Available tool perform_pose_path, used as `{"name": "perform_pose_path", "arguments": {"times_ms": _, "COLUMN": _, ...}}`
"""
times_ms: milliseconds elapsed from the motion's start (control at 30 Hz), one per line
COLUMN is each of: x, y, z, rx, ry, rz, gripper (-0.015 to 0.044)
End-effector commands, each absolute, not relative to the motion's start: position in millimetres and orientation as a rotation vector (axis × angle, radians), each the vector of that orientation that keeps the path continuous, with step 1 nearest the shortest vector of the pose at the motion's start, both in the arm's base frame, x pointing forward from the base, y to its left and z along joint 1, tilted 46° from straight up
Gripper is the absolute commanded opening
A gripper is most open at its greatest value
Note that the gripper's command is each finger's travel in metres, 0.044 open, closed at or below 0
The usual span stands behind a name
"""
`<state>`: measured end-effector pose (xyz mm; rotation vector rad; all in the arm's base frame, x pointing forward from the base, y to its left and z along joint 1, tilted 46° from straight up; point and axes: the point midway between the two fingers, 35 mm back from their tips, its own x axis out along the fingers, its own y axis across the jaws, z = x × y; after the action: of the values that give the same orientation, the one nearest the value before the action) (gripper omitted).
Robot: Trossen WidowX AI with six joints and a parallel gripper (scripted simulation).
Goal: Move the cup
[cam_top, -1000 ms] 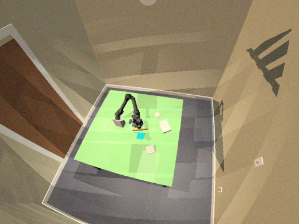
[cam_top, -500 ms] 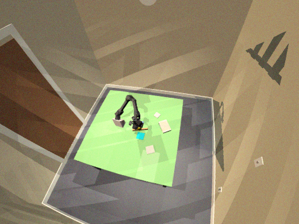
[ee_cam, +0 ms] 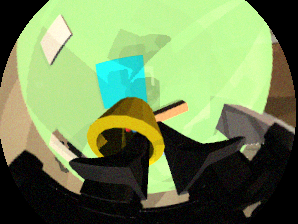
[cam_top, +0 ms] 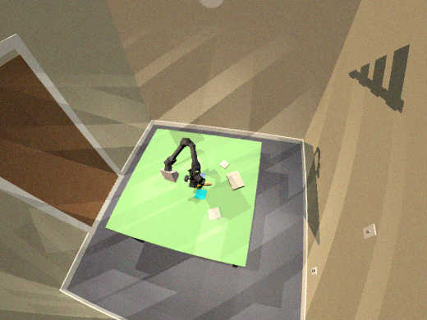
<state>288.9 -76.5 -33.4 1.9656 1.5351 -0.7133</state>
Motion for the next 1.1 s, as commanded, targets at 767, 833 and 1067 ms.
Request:
{"name": "perform_pose_path", "arguments": {"times_ms": 767, "x": 303.6, "y": -119.3, "z": -63.1, "rx": 1.956, "ry": 1.527, "rz": -0.712, "gripper": 0.0000}}
{"name": "perform_pose_path", "arguments": {"times_ms": 833, "x": 304.0, "y": -120.3, "z": -64.2, "rx": 1.956, "ry": 1.527, "rz": -0.712, "gripper": 0.0000}}
{"name": "perform_pose_path", "arguments": {"times_ms": 1067, "x": 306.2, "y": -114.3, "z": -70.7, "rx": 1.956, "ry": 1.527, "rz": -0.712, "gripper": 0.0000}}
